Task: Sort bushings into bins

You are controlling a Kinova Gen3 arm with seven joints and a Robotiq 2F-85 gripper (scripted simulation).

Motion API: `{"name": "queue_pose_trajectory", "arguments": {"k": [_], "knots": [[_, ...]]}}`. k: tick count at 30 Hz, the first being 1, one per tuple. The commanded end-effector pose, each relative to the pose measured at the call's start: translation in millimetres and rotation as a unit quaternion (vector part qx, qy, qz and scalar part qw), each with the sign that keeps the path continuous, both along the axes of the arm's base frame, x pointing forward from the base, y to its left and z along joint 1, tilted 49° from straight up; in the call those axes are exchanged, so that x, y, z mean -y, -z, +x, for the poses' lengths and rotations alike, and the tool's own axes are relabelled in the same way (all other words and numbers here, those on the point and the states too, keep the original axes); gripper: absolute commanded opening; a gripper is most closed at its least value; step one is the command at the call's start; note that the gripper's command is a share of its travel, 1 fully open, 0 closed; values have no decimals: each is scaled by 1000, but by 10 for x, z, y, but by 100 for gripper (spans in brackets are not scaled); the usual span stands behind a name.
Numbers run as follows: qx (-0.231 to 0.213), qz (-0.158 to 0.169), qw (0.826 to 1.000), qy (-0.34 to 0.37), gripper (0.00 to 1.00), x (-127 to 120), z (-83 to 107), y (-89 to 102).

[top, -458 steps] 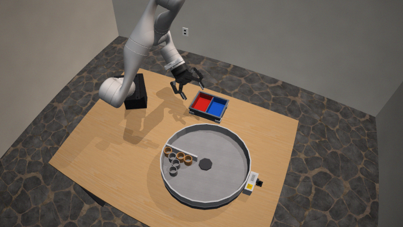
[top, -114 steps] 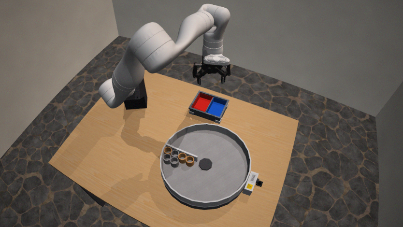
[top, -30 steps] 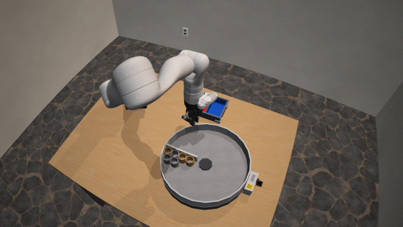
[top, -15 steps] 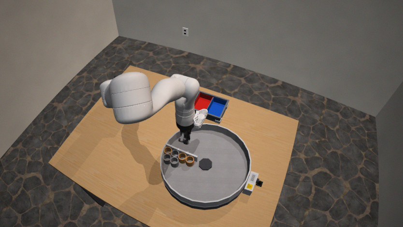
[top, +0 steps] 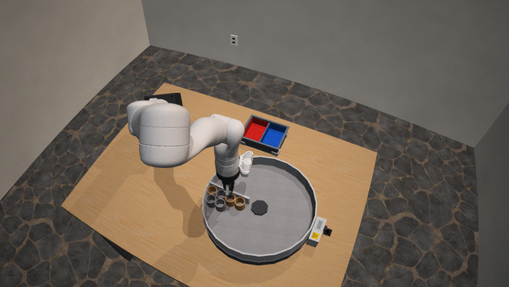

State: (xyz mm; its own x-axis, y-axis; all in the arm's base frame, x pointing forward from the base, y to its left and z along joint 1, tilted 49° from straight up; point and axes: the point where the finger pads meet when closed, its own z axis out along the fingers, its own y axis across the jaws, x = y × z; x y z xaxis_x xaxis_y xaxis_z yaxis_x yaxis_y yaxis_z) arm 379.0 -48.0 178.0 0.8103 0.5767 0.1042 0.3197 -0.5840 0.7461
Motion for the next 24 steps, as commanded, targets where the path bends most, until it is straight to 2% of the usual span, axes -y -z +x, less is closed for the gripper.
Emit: {"name": "queue_pose_trajectory", "arguments": {"k": [1, 24], "knots": [[-3, -1, 1000, -4, 19, 22, 1, -2], [0, 0, 1000, 0, 18, 3, 1, -1]]}}
